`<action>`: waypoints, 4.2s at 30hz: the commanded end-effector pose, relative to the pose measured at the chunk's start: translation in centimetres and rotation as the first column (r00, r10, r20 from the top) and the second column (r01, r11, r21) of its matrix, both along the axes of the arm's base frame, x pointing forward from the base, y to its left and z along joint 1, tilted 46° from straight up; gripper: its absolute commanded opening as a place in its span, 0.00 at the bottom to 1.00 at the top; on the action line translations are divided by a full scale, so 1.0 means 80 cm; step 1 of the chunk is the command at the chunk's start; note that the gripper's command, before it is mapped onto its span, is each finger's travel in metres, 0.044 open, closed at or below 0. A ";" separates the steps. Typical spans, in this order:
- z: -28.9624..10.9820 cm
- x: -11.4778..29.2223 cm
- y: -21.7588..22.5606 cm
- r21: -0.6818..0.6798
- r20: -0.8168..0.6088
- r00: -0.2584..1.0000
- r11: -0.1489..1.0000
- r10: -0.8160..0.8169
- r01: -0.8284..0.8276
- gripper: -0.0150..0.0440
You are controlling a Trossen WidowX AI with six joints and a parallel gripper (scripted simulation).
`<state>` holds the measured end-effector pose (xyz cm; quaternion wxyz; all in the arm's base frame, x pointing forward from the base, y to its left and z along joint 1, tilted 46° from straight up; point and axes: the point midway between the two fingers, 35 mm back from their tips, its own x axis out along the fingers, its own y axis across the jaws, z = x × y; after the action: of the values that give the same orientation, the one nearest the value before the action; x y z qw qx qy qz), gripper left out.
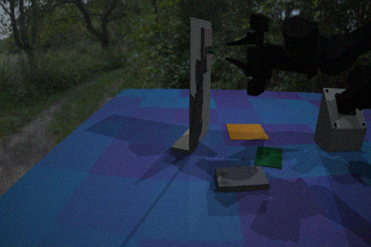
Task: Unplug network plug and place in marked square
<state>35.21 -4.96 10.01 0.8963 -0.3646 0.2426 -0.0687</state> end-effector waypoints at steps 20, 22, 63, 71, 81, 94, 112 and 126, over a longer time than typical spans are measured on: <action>-0.009 0.033 -0.004 -0.004 -0.003 1.000 1.000 0.004 -0.004 0.52; -0.009 0.036 -0.005 -0.005 -0.002 1.000 1.000 0.004 -0.004 0.52; -0.015 0.053 -0.007 -0.006 0.000 1.000 1.000 0.004 -0.004 0.25; -0.013 0.048 -0.007 -0.006 0.000 1.000 1.000 0.004 -0.004 0.25; -0.012 0.041 -0.006 -0.006 -0.001 1.000 1.000 0.004 -0.004 0.25; -0.010 0.033 -0.006 -0.006 -0.001 1.000 1.000 0.004 -0.004 0.25; -0.010 0.019 -0.007 -0.006 -0.002 1.000 1.000 0.004 -0.004 0.25; -0.011 0.009 -0.007 -0.006 -0.003 1.000 1.000 0.004 -0.004 0.25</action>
<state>36.14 -5.56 8.89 0.8950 -0.3656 0.2464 -0.0674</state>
